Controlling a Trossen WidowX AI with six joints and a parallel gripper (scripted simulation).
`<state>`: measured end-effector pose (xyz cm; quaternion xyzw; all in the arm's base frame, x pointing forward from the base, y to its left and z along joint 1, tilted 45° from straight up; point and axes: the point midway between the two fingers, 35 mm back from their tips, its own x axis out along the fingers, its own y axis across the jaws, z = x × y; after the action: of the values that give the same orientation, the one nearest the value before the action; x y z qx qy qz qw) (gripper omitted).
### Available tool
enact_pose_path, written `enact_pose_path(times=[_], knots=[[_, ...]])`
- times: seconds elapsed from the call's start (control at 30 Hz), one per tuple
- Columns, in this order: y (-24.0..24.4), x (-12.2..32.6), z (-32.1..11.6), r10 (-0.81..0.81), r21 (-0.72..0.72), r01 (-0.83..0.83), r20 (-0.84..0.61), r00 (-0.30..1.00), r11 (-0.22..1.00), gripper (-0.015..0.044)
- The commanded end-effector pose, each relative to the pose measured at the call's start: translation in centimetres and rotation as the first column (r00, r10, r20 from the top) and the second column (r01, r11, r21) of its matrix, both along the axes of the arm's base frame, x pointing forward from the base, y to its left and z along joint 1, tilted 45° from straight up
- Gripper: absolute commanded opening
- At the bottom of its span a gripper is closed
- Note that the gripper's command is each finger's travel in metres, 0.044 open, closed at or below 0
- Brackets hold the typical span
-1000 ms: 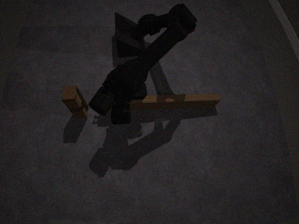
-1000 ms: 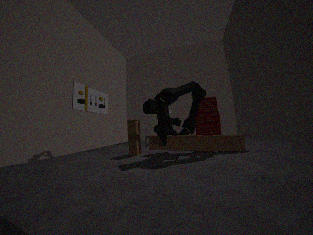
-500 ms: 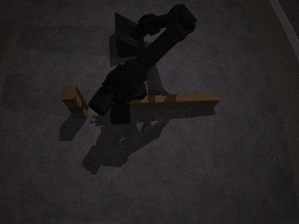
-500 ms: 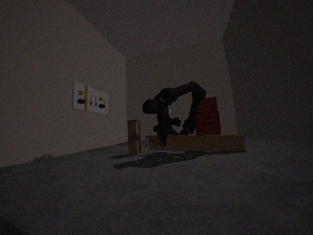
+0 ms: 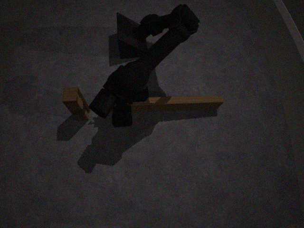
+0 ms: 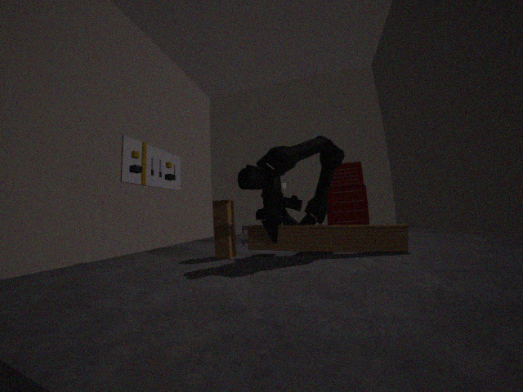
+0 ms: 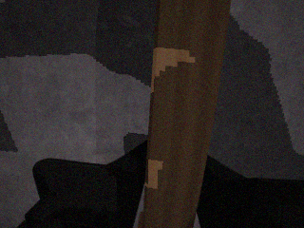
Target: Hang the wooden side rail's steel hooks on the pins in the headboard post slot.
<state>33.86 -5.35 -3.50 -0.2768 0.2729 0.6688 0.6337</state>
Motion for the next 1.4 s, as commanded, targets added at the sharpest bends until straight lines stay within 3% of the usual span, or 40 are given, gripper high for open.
enact_pose_path(times=[0.0,1.37], knots=[[-0.66,0.27,0.16,-0.008,-0.007,0.008,0.012,1.000,1.000,0.0000],[-0.75,-0.10,-0.39,-0.008,-0.007,0.008,0.012,1.000,1.000,0.0000]])
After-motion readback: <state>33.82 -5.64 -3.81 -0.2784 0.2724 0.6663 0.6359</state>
